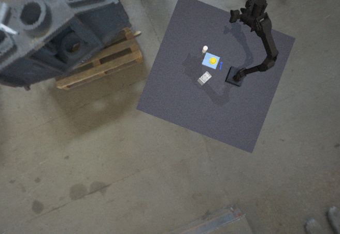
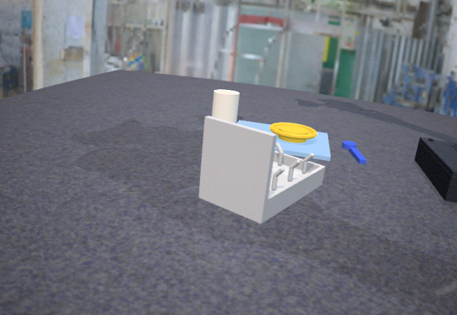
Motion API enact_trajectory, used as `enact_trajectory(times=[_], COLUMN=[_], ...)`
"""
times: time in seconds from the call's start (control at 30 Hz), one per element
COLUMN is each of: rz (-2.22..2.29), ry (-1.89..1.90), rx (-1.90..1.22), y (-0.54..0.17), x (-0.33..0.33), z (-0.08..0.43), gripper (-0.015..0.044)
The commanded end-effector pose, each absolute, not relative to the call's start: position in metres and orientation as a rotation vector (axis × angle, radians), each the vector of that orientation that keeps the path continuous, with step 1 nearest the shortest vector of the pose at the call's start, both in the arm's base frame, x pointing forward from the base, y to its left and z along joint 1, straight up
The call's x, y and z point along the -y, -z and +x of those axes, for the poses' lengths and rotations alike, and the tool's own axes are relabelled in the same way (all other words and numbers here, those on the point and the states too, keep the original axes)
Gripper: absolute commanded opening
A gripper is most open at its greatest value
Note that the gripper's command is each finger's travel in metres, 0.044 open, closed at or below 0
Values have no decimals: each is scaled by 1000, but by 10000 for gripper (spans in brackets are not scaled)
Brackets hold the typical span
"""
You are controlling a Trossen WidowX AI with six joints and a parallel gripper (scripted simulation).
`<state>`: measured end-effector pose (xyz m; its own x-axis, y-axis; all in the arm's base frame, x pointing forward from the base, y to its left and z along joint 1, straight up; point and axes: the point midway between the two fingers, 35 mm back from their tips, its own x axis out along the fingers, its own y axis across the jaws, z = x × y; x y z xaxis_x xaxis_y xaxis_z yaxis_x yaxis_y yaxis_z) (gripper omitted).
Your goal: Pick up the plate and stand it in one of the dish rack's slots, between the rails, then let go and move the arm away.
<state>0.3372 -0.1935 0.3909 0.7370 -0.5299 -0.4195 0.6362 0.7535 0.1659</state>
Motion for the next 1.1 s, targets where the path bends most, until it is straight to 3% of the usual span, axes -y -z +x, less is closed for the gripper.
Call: enact_trajectory(times=[0.0, 0.53, 1.07], rz=[270, 110, -60], ry=[591, 343, 23], rx=[-511, -981, -1408], y=[-347, -212, -100], x=[181, 126, 65], z=[352, 364, 324], gripper=[400, 400, 400])
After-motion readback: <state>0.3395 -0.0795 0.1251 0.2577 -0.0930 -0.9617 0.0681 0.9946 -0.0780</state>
